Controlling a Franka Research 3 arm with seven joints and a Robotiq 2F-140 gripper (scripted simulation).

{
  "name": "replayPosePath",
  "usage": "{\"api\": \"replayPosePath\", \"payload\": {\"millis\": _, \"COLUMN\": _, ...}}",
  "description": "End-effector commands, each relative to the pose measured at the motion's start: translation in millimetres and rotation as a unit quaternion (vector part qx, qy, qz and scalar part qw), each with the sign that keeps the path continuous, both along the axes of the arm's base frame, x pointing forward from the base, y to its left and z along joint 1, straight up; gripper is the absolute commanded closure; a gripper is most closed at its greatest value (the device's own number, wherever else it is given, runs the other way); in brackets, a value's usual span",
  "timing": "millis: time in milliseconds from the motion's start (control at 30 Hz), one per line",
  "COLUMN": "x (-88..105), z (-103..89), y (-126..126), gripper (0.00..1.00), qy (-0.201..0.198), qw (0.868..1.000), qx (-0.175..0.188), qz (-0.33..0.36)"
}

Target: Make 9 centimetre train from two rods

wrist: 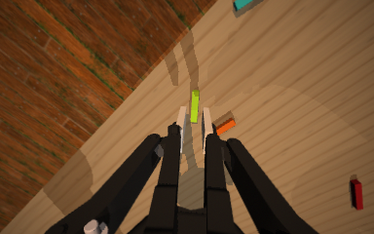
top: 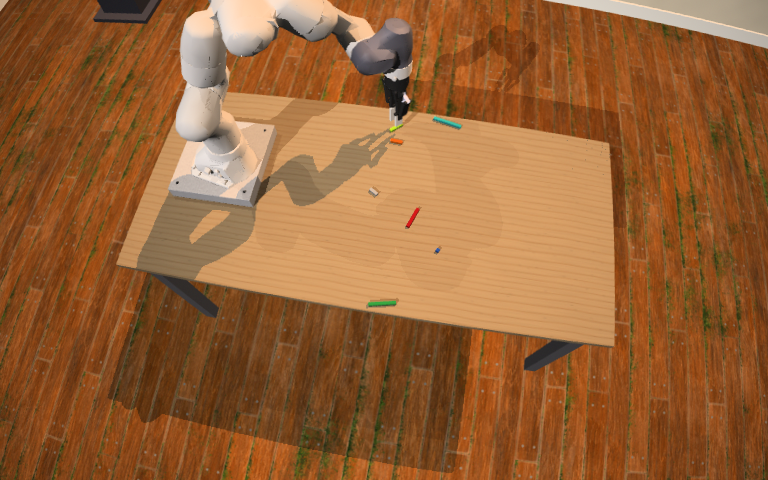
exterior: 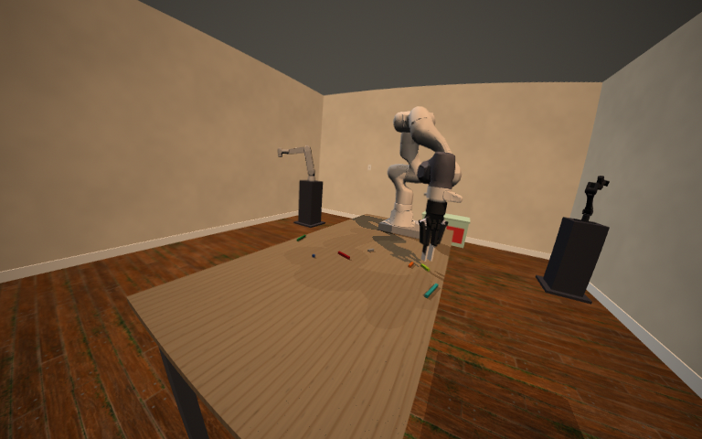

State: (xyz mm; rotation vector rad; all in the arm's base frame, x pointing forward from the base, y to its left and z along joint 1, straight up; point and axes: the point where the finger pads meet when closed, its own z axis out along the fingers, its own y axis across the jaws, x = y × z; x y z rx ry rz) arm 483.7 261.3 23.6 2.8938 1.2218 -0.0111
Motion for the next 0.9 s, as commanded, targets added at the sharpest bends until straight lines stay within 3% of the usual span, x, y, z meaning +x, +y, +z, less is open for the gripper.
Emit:
{"api": "replayPosePath", "payload": {"millis": 0, "x": 1.0, "z": -5.3, "y": 1.0, "gripper": 0.77, "qy": -0.003, "qw": 1.0, "qx": 0.001, "qz": -0.004}}
{"api": "replayPosePath", "payload": {"millis": 867, "x": 1.0, "z": -20.2, "y": 0.9, "gripper": 0.77, "qy": -0.003, "qw": 1.0, "qx": 0.001, "qz": -0.004}}
